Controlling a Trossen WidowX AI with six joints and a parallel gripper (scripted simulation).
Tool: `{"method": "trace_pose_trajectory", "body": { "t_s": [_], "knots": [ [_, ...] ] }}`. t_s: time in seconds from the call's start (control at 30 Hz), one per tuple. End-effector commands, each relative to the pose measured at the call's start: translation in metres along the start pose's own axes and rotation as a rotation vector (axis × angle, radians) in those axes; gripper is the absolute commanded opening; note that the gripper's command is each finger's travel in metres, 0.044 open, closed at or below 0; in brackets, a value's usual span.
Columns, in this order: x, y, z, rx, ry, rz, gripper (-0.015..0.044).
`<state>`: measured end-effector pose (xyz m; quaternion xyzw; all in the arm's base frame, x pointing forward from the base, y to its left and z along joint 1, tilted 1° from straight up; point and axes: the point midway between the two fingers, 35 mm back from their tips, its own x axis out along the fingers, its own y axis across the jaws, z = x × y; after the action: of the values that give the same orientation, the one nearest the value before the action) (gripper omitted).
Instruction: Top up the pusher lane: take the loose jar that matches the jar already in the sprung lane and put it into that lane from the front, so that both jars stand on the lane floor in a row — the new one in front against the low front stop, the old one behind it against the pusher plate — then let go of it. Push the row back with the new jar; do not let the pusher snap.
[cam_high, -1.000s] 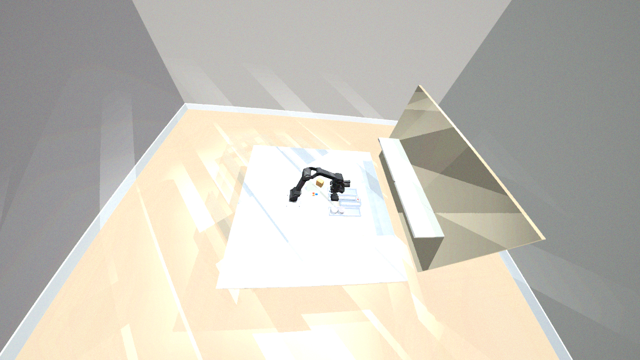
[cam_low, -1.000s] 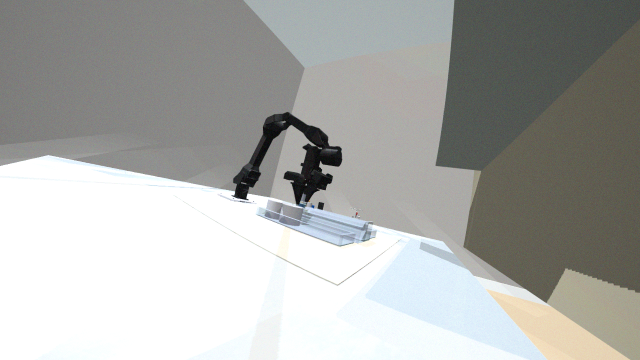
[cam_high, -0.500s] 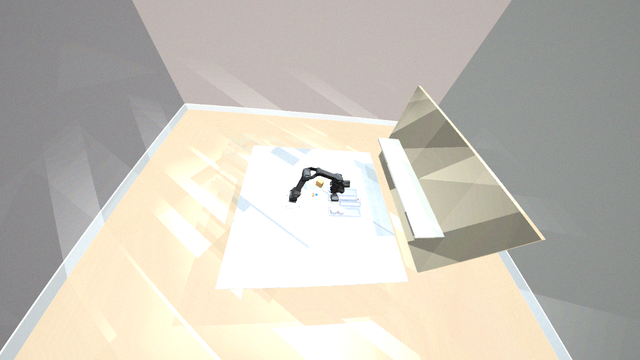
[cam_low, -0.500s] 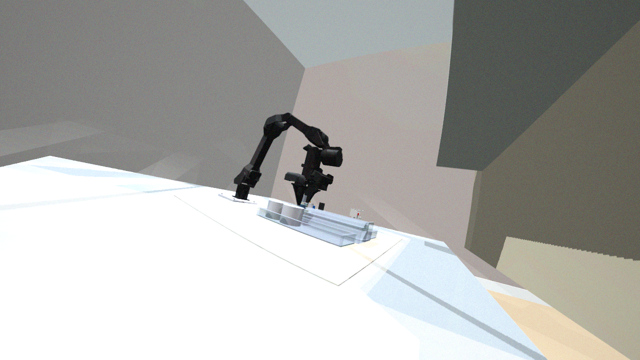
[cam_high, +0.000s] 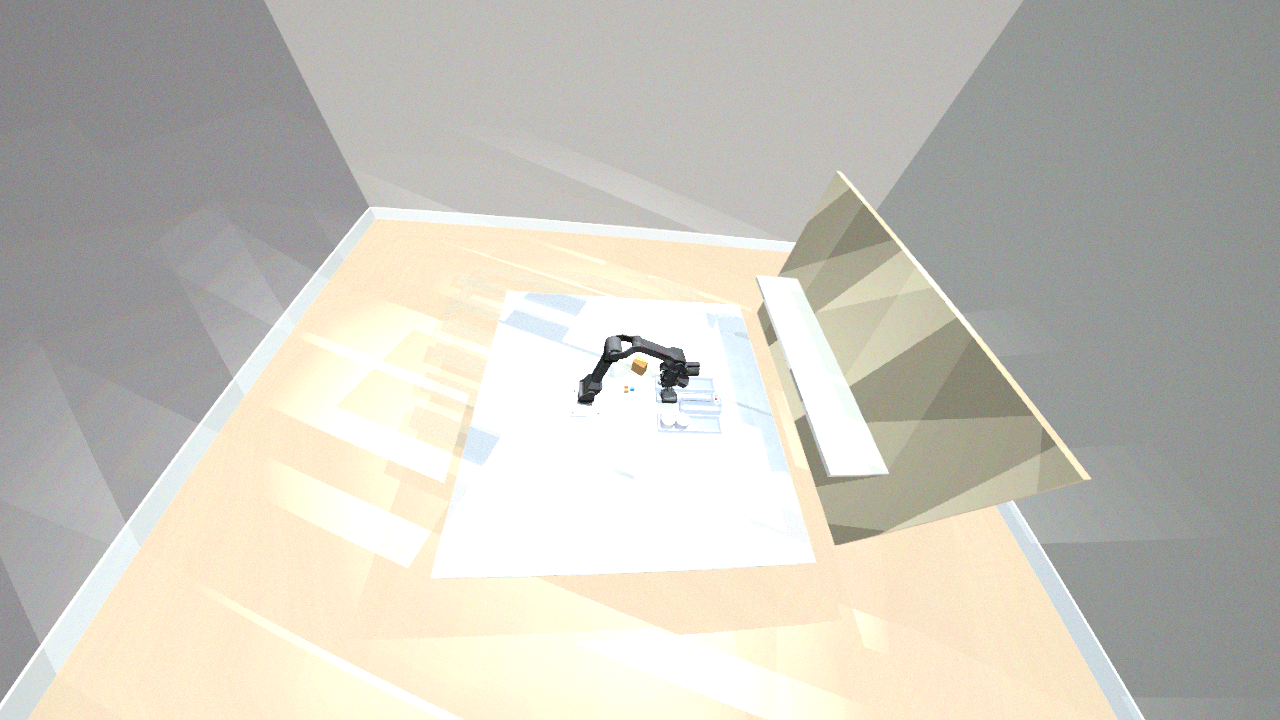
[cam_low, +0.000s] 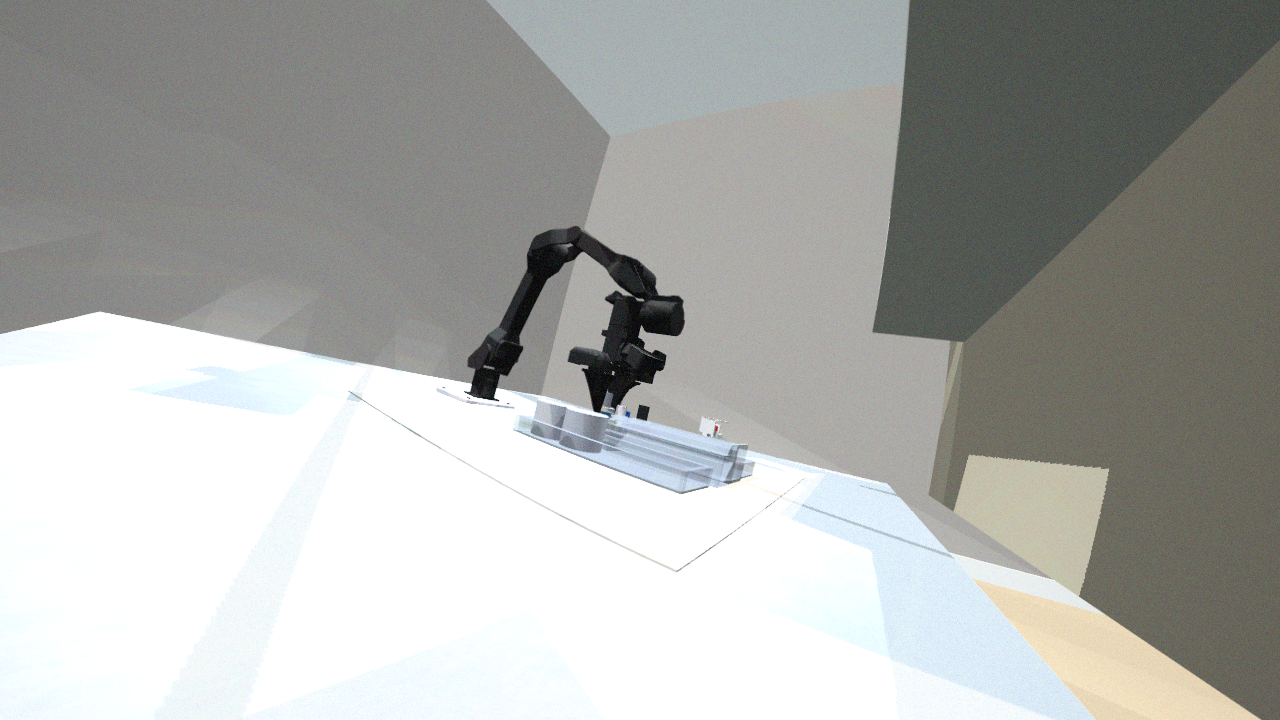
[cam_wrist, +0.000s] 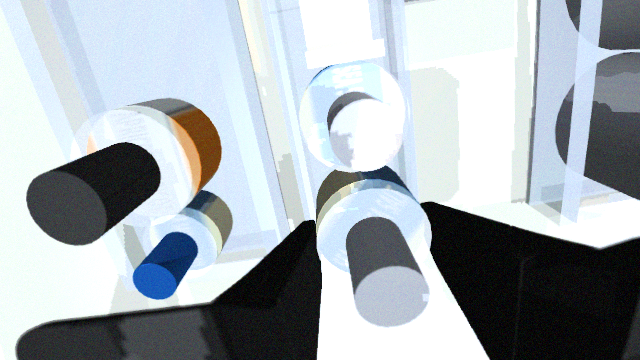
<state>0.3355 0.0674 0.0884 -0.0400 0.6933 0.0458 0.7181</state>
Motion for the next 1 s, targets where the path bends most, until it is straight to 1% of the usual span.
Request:
{"method": "trace_pose_trajectory", "body": {
  "t_s": [0.0,0.97],
  "knots": [
    [0.004,0.0,0.005,-0.003,-0.017,-0.001,0.0],
    [0.014,0.0,0.003,-0.003,-0.017,-0.001,0.0]
  ]
}}
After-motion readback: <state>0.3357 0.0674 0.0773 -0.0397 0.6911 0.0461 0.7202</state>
